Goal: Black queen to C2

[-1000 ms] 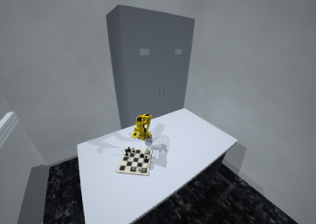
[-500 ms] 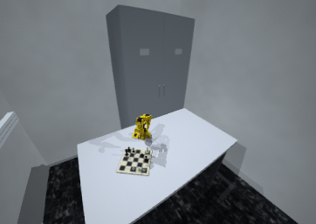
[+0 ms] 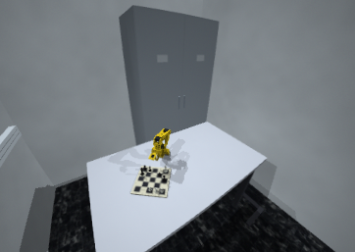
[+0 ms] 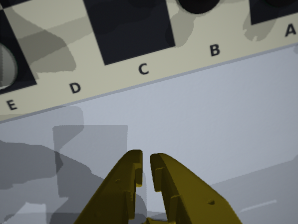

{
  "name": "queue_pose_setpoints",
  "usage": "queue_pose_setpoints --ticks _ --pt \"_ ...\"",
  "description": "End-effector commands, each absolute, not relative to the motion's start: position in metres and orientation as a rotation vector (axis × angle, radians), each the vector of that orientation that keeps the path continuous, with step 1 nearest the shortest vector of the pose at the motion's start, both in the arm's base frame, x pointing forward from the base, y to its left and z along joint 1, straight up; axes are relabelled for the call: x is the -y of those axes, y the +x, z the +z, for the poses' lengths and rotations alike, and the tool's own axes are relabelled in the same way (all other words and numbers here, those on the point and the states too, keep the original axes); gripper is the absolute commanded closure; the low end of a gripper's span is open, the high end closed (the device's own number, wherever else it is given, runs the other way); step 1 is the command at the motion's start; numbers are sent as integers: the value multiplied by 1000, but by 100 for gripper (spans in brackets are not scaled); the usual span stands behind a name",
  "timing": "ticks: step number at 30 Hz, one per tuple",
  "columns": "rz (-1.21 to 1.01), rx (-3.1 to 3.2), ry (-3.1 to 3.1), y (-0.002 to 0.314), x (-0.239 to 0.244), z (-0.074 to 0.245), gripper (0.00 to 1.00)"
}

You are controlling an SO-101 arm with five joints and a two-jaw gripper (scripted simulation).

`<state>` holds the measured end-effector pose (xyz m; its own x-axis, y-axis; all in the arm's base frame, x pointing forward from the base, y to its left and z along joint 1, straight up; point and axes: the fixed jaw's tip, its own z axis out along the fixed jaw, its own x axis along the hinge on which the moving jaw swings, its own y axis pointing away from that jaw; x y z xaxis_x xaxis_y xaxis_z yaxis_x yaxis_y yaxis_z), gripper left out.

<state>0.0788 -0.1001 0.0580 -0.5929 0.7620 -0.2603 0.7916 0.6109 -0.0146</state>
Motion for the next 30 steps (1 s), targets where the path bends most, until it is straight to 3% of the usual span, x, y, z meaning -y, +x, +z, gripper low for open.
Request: queue_pose_setpoints --ticks 1,30 --pt "-199 -2596 1280 79 102 46 100" --pt "-199 -2597 1279 78 102 28 100"
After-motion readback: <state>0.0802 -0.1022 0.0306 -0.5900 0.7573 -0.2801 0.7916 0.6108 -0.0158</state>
